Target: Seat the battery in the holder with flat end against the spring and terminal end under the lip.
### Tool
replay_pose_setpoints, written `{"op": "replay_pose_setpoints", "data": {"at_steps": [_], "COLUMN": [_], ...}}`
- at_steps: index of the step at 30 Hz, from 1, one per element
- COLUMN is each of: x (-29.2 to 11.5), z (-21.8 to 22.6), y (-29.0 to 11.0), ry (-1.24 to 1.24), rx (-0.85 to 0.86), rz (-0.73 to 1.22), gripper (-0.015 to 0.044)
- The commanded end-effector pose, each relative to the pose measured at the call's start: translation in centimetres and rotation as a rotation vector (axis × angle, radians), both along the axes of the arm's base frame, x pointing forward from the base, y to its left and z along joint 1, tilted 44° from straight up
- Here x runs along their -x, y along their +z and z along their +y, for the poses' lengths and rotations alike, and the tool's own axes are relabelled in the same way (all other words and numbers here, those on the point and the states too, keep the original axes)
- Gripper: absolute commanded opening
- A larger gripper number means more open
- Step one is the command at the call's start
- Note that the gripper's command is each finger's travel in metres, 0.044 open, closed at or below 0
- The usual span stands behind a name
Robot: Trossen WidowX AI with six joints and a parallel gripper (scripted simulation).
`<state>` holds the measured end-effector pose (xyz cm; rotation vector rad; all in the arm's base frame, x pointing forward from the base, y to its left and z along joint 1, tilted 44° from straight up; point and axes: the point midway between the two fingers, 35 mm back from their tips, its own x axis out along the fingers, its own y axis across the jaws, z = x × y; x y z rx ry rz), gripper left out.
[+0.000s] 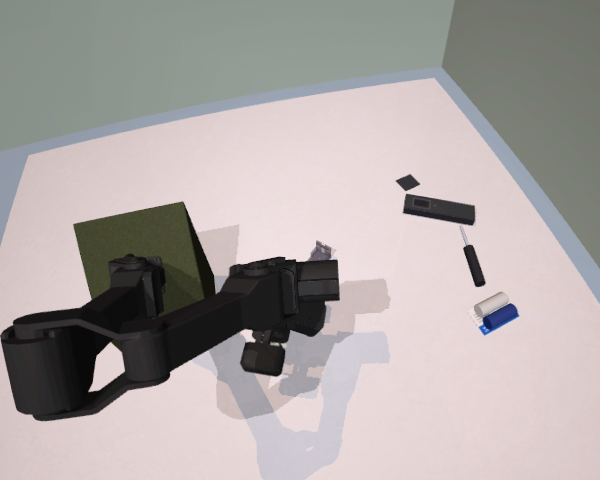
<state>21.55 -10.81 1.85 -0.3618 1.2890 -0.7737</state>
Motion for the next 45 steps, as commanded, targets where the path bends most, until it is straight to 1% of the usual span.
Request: {"op": "replay_pose_setpoints", "data": {"at_steps": [1,19,22,33,44,45], "x": [0.3,1.5,1.1,2.0,2.0,2.0], "z": [-0.5,-2.4,-1.5,3.1,3.1,3.1], "y": [0.4,2.2,2.6,7.8,7.7,7.6], "ry": [-0.002,-0.001,-0.002,-0.001,0.003,-0.013], "rx": [0.0,0.008,0.004,0.004,0.001,-0.001], "rz": [0.002,0.001,0.0,0.002,0.009,-0.007], "gripper": [0.0,0.0,0.0,0.0,0.0,0.0026]}}
